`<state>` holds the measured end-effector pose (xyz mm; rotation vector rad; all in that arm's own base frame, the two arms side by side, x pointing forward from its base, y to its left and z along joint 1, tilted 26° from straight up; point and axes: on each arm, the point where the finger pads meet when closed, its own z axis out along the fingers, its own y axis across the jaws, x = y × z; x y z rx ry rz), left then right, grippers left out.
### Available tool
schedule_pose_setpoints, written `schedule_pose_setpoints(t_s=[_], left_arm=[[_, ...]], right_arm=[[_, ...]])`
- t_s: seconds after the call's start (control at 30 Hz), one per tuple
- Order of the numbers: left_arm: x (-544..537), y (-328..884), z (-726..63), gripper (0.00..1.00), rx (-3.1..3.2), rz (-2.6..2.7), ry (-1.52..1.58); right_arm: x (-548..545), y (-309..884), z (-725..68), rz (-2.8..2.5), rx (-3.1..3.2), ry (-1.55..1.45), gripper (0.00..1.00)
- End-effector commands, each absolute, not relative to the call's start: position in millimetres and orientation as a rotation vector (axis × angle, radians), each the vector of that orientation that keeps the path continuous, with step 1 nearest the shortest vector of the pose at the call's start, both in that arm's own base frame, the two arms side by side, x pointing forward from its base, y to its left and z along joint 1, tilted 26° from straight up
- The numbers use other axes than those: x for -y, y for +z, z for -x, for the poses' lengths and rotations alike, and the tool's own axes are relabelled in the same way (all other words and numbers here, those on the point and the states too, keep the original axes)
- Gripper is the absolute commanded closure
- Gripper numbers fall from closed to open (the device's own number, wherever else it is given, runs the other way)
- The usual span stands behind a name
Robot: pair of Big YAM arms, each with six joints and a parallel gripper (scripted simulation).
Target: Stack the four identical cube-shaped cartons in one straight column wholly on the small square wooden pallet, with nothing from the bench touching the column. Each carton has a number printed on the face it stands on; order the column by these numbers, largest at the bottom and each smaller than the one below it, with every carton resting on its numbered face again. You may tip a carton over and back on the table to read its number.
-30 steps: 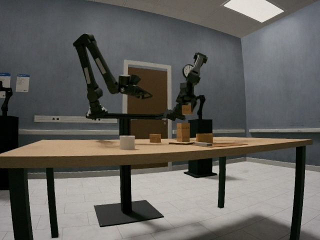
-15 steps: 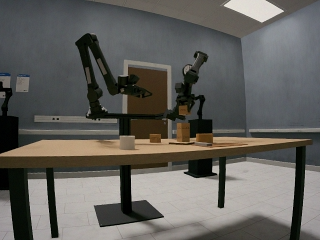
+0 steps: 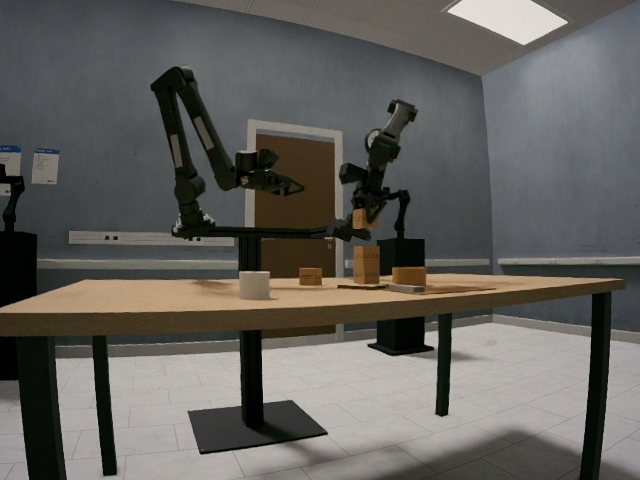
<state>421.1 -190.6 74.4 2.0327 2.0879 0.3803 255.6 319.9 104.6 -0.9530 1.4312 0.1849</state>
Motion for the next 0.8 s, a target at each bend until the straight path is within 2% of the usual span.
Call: schedule_pose_setpoints(t_s=[0.0,0.77], left_arm=[[203.9,87.8,-433.2,0.50,-2.011,-2.092,0.384],[195.8,84.7,-442.6,0.50,-2.039,-2.065,0.388]], right_arm=[[-323.1,112.5,-257.3,0.926,-1.416,0.201,0.00],[-322.9,109.2,-257.0,0.937,-1.425,0.197,0.00]])
